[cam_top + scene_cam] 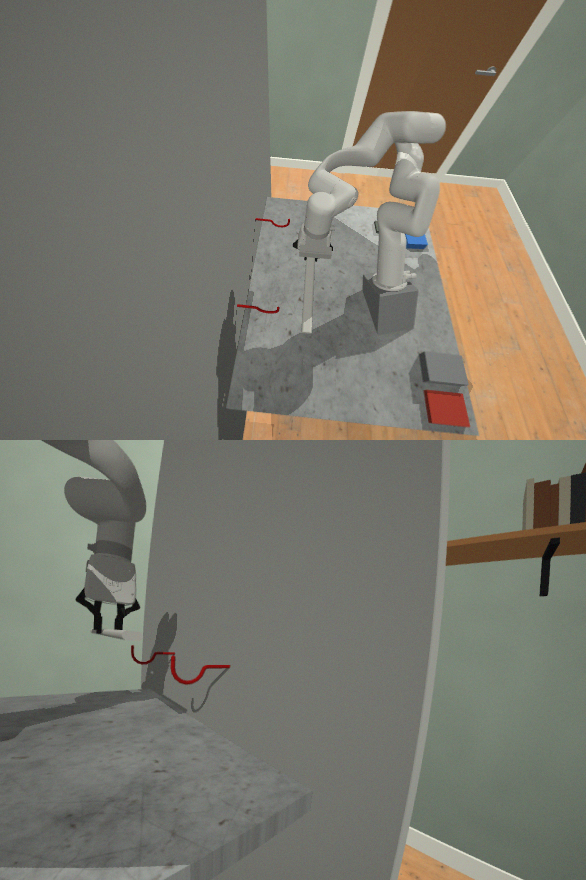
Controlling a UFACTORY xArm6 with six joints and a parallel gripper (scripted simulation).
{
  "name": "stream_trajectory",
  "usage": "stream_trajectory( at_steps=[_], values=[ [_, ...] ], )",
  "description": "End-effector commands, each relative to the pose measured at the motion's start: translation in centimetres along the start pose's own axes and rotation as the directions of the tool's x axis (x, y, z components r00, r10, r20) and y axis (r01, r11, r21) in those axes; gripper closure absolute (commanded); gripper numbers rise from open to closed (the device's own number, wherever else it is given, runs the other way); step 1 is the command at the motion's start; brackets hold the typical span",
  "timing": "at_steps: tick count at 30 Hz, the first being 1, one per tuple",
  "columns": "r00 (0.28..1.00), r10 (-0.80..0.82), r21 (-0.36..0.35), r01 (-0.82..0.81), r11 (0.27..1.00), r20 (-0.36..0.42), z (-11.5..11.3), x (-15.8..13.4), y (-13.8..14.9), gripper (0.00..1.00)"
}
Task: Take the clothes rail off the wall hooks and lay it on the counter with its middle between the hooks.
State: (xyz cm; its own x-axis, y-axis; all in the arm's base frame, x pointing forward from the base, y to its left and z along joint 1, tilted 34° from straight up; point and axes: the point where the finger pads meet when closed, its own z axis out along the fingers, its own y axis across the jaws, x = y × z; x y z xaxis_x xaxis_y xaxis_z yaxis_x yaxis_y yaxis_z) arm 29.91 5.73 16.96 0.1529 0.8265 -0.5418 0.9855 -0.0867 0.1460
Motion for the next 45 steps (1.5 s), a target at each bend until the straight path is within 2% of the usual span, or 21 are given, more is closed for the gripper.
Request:
stream_trajectory(
  at_steps=[1, 15, 45],
  values=[
    [1.0, 0.001, -0.003, -0.001, 1.0, -0.003, -0.2, -0.1, -0.3, 1.0],
    [1.0, 0.001, -0.003, -0.001, 1.0, -0.003, -0.2, -0.1, -0.3, 1.0],
    [1.0, 0.001, -0.003, -0.001, 1.0, -0.003, 4.1, -0.1, -0.3, 1.0]
  ],
)
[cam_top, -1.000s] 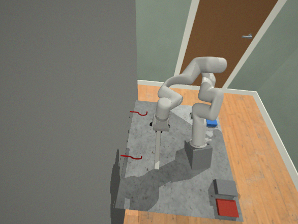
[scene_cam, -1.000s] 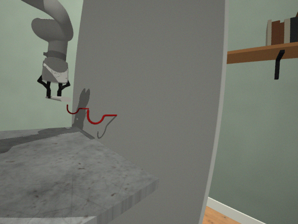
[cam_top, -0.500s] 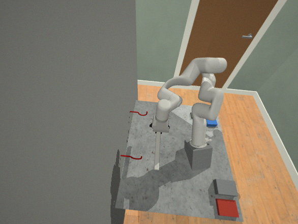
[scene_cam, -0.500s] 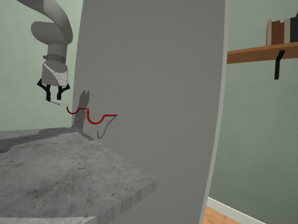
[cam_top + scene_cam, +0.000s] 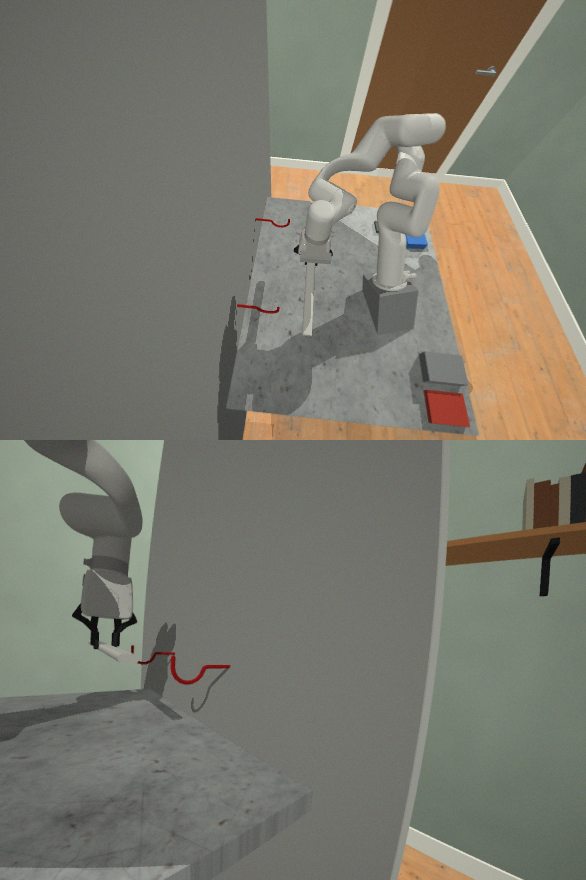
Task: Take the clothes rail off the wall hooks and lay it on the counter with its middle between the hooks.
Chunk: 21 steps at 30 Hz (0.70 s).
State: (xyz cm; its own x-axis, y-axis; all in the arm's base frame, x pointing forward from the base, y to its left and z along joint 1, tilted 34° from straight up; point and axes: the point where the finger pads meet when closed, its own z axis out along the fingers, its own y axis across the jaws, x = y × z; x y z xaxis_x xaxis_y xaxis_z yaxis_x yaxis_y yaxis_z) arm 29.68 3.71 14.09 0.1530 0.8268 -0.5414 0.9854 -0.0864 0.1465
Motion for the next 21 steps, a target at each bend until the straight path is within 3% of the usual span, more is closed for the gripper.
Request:
stream_trajectory(
  at_steps=[1, 21],
  values=[
    [1.0, 0.001, -0.003, -0.001, 1.0, -0.002, 0.8, 0.0, 0.1, 1.0],
    [1.0, 0.001, -0.003, -0.001, 1.0, -0.002, 3.8, 0.0, 0.1, 1.0]
  ],
)
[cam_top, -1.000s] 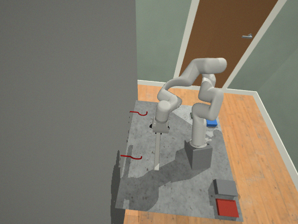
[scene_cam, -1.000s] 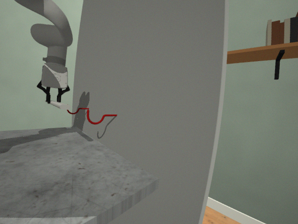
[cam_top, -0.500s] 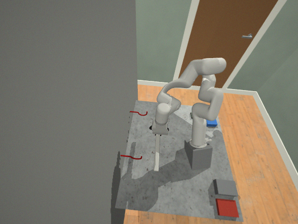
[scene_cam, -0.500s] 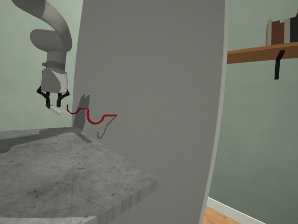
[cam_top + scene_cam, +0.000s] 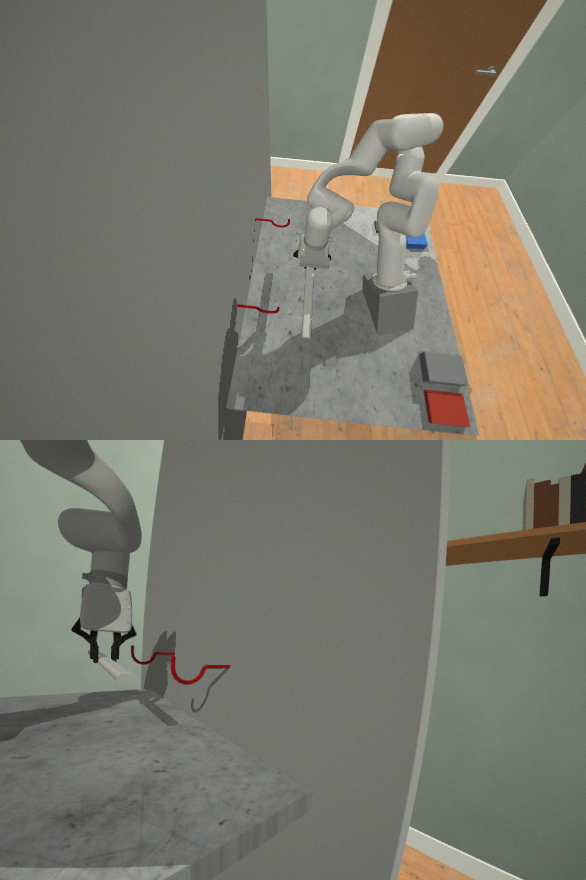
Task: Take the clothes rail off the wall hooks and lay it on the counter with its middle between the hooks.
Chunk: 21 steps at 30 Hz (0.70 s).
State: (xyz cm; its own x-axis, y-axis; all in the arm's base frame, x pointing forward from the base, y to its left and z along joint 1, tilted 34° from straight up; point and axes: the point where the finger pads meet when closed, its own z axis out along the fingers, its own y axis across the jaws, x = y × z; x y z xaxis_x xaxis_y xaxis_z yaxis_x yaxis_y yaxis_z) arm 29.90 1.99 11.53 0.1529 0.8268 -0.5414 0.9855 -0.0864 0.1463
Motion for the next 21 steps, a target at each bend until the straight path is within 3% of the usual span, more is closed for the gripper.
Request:
stream_trajectory(
  at_steps=[1, 21],
  values=[
    [1.0, 0.001, -0.003, -0.001, 1.0, -0.002, 0.9, 0.0, 0.2, 1.0],
    [1.0, 0.001, -0.003, -0.001, 1.0, -0.002, 3.9, 0.0, 0.2, 1.0]
  ],
)
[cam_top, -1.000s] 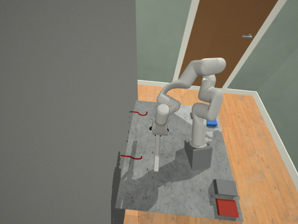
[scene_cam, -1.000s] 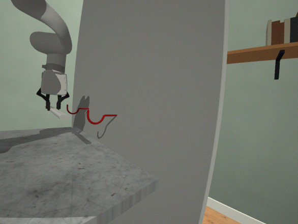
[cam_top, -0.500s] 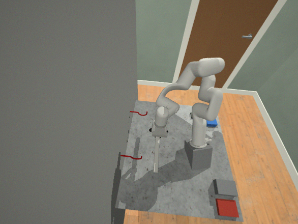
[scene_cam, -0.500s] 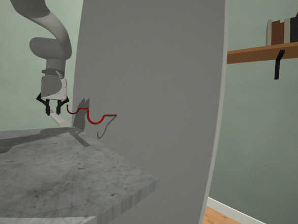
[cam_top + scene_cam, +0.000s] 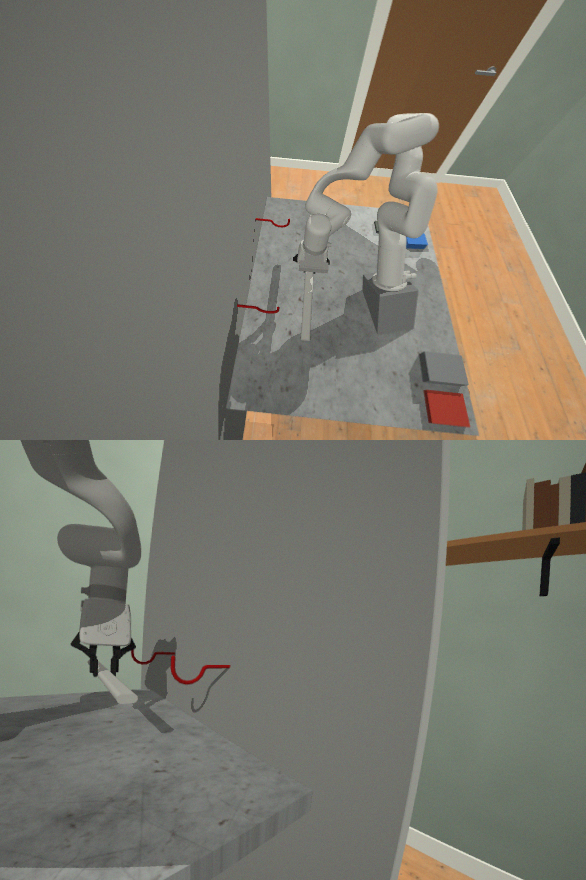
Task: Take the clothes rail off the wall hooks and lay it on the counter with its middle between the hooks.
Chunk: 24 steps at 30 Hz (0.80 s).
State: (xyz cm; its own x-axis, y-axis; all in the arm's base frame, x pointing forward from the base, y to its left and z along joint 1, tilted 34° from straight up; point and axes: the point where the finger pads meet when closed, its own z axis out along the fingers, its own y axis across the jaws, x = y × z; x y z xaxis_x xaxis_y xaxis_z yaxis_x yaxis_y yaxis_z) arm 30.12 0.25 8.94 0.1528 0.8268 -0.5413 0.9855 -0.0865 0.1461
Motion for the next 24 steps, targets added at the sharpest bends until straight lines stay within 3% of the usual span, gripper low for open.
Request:
stream_trajectory(
  at_steps=[1, 24],
  values=[
    [1.0, 0.001, -0.003, -0.001, 1.0, -0.002, 0.9, 0.0, 0.2, 1.0],
    [1.0, 0.001, -0.003, -0.001, 1.0, -0.001, 4.1, 0.0, 0.2, 1.0]
  ],
)
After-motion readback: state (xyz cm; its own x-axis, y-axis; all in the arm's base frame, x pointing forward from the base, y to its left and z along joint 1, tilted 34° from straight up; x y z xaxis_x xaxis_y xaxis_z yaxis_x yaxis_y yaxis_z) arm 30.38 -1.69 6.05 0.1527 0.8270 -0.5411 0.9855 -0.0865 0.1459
